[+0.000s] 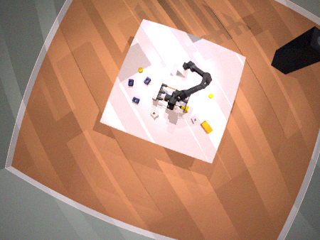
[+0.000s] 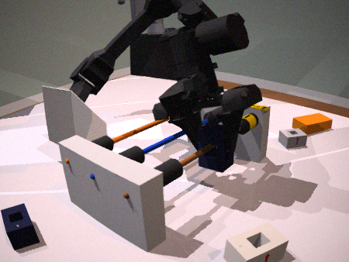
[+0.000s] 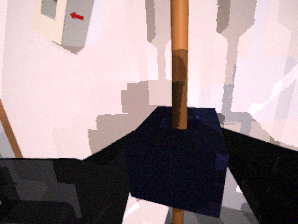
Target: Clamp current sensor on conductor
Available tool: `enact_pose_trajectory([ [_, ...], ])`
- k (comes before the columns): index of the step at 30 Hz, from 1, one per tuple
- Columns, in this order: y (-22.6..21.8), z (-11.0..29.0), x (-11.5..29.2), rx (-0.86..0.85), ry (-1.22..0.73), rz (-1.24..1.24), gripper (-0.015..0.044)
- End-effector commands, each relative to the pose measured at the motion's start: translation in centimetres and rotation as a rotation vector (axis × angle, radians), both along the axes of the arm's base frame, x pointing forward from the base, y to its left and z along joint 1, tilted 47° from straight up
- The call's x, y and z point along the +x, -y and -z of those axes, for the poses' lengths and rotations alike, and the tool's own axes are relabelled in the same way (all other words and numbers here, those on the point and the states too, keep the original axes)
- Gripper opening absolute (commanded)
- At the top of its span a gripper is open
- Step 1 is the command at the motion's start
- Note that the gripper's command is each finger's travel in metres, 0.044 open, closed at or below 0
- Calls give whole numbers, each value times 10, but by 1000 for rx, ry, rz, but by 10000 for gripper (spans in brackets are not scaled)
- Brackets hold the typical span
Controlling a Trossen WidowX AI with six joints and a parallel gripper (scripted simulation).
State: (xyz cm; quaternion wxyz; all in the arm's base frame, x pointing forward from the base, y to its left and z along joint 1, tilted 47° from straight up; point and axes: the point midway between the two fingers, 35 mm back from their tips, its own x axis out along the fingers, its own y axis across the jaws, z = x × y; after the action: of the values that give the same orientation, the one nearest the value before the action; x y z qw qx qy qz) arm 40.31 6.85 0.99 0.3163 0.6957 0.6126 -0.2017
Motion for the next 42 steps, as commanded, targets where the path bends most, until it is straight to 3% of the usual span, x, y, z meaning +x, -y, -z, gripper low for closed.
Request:
enact_pose_trajectory([
  [1,0,0,0,-1,-1,0,79],
  [8,0,0,0,-1,-1,0,255],
  [41,0,0,0,-1,-1,0,255],
  [42,0,0,0,-1,-1,0,282],
])
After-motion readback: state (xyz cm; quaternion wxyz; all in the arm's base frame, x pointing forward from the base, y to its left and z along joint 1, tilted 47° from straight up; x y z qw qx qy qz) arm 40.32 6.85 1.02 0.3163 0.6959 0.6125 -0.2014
